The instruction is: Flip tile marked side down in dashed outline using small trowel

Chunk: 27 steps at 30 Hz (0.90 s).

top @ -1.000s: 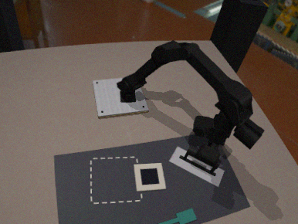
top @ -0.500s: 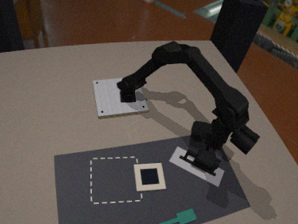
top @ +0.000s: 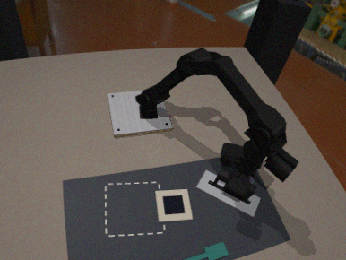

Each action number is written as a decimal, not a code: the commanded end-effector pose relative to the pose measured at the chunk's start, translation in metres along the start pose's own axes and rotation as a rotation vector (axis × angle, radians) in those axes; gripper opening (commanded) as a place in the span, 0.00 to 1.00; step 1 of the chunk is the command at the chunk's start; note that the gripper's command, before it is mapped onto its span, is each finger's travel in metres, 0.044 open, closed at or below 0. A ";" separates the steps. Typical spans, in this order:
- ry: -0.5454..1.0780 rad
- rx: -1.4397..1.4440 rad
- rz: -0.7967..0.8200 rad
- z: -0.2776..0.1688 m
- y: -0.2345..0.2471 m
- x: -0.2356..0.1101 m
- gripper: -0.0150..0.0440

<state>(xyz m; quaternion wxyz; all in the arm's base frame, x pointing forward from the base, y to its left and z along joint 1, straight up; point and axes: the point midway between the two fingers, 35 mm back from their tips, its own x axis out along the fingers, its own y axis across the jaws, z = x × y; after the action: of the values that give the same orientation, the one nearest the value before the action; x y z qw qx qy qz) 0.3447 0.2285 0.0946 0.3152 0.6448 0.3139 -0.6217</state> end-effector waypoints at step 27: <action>0.000 -0.216 -0.001 0.000 0.000 0.001 0.47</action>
<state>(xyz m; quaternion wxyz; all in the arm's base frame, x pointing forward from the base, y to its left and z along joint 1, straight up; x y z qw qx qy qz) 0.3443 0.2290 0.0945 0.3563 0.6221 0.3565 -0.5992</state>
